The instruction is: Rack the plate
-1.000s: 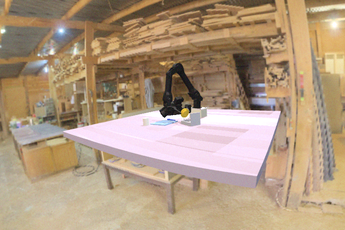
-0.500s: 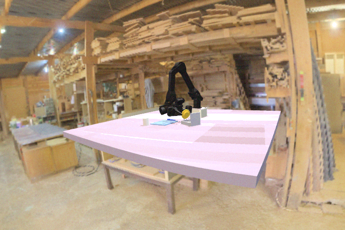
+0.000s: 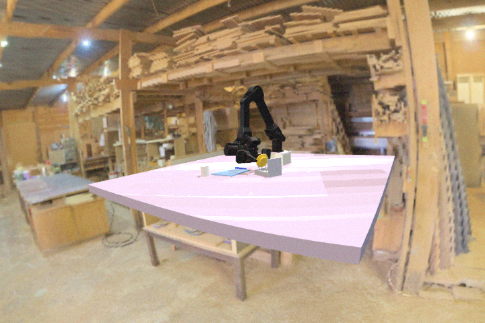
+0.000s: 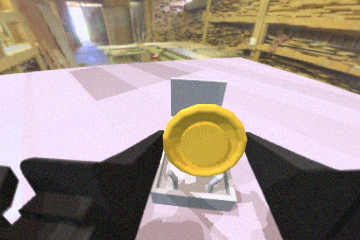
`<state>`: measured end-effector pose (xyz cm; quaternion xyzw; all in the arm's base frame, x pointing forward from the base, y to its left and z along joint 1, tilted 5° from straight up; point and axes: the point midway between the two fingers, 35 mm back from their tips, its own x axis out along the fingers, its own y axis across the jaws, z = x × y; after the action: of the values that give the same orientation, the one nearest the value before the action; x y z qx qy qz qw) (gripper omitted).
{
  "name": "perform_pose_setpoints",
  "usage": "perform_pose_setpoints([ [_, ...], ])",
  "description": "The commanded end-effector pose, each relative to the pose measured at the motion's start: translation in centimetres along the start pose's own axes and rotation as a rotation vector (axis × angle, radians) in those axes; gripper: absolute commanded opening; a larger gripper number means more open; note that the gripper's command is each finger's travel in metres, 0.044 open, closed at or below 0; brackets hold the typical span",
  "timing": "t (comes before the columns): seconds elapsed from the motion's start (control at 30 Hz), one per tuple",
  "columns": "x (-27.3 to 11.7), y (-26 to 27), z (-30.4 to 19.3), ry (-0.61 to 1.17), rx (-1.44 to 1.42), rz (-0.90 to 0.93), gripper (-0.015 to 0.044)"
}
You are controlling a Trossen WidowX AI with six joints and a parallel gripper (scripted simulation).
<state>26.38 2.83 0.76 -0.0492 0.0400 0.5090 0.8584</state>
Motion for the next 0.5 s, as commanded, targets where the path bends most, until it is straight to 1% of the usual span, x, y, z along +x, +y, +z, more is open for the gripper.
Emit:
perform_pose_setpoints([
  [0.0,0.26,0.27,-0.02,0.005,0.008,-0.001,0.0],
  [0.47,1.07,0.44,0.45,0.001,-0.004,-0.002,0.0],
])
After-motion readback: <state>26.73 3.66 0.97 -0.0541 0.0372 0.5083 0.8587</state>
